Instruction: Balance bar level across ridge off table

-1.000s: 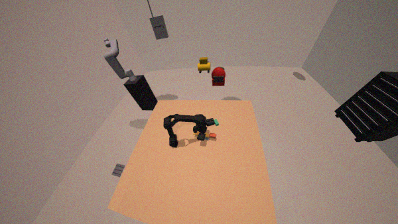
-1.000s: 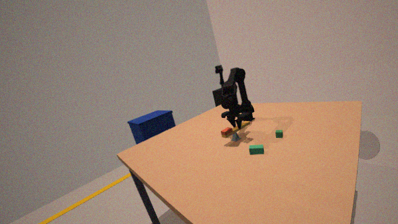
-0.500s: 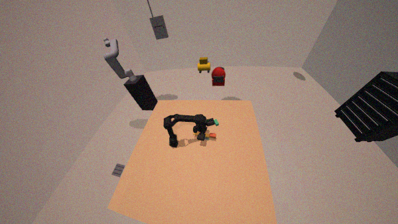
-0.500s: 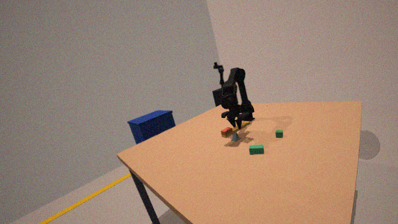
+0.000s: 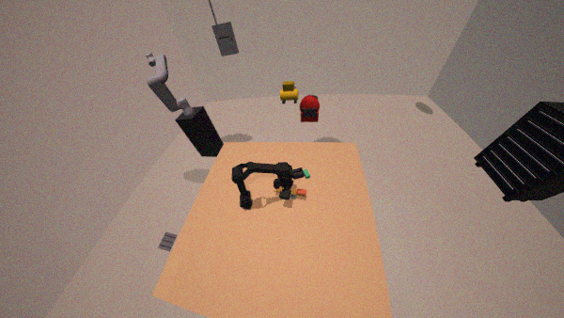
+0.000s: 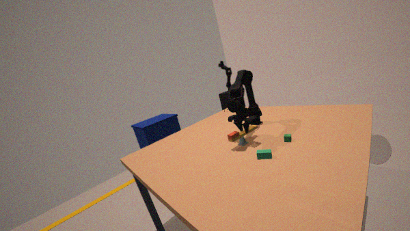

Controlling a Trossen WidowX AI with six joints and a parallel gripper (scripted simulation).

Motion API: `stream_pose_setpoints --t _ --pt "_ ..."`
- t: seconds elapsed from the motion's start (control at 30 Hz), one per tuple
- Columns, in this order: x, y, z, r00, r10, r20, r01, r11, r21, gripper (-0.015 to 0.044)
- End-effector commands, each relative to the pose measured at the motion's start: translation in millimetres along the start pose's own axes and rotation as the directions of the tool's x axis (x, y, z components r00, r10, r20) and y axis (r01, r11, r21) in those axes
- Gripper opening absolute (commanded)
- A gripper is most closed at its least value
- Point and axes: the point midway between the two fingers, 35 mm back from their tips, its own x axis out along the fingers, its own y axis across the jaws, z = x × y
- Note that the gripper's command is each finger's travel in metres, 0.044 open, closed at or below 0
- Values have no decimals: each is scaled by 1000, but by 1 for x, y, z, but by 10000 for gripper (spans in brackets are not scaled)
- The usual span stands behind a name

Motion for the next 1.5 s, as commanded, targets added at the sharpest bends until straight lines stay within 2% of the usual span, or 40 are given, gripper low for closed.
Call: stream_pose_setpoints --t 0.0,0.13,0.17,1.47 --pt "0 0 0 1000 0 1 0 1000 0 53" --pt "0 0 0 1000 0 1 0 1000 0 157" --pt "0 0 0 1000 0 1 0 1000 0 167" --pt "0 0 0 1000 0 1 0 1000 0 173"
